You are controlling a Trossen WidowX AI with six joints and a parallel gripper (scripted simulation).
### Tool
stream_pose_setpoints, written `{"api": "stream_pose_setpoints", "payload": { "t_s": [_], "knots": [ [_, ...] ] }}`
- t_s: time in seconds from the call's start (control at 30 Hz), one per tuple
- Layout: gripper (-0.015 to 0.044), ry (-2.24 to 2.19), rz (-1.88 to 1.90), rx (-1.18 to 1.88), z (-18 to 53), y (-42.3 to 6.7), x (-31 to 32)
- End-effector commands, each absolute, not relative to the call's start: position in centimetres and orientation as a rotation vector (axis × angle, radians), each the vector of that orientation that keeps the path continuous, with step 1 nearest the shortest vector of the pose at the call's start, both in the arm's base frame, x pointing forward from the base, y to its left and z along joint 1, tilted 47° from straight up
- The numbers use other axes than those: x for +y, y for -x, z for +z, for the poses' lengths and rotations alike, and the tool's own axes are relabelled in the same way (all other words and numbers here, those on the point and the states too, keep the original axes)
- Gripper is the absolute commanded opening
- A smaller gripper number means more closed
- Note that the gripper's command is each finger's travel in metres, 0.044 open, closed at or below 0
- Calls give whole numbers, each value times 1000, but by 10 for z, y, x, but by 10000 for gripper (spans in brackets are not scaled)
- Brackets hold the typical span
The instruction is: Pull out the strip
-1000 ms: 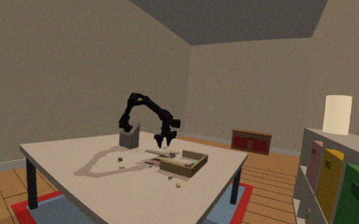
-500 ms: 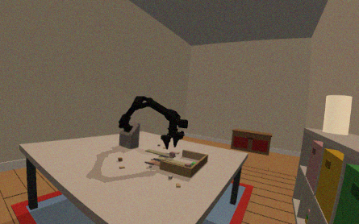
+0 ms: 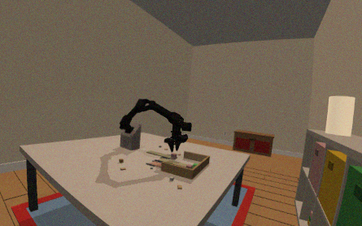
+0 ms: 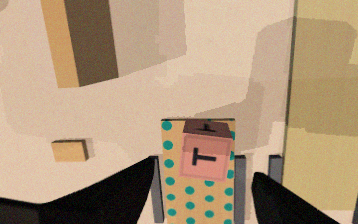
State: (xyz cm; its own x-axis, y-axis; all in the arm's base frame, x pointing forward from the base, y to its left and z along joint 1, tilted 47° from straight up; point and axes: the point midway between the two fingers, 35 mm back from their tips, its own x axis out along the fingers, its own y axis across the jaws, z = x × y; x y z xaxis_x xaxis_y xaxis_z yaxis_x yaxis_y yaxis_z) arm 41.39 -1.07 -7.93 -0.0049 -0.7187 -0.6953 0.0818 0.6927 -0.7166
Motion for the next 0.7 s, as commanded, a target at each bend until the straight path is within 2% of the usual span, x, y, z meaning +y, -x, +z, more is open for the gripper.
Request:
{"api": "stream_pose_setpoints", "payload": {
  "t_s": [0.0,0.67],
  "knots": [
    [250,569,-686,1451,-83,-413,-15],
    [250,571,-688,1451,-105,-413,-40]
  ]
}}
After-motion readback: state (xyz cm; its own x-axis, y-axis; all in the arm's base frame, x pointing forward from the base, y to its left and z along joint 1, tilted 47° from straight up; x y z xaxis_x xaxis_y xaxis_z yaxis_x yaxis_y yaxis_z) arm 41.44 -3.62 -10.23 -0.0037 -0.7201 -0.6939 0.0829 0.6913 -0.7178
